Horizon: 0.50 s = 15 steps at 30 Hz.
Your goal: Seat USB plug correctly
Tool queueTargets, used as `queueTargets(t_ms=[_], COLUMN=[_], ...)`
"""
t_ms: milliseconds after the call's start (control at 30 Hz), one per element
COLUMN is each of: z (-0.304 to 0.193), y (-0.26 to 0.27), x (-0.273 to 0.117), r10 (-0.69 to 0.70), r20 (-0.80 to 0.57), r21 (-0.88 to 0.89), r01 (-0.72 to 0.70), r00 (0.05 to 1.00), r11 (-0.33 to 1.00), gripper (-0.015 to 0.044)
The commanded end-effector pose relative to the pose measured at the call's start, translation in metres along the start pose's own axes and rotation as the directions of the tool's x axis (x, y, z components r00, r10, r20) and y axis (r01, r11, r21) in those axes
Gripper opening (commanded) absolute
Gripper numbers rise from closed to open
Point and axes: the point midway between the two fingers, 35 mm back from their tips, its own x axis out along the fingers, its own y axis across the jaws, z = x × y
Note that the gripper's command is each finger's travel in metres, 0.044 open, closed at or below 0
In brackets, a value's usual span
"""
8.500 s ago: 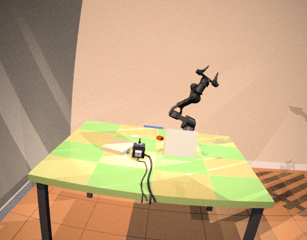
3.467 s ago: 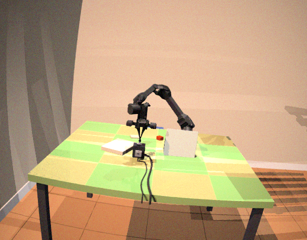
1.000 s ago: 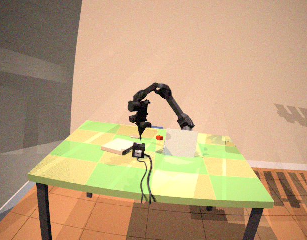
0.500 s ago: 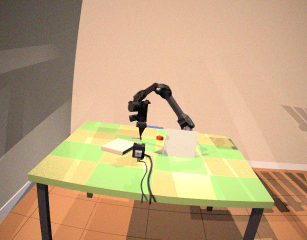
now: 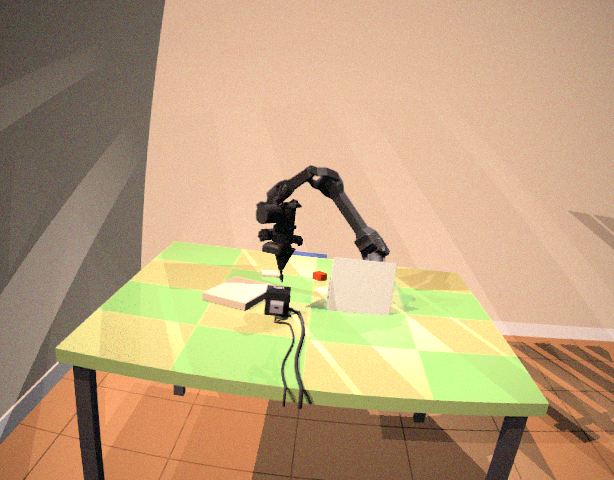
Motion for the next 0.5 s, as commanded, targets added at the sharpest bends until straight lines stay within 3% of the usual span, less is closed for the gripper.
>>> queueTargets(t_ms=[0, 467], z=[-0.0001, -0.0001], y=[0.0000, 0.0001], x=[0.0002, 0.0002], r10=[0.000, 0.000], r20=[0.000, 0.000], r21=[0.111, 0.460], r01=[0.000, 0.000], r00=[1.000, 1.000], r11=[0.994, 0.888], gripper=[0.0000, 0.0000])
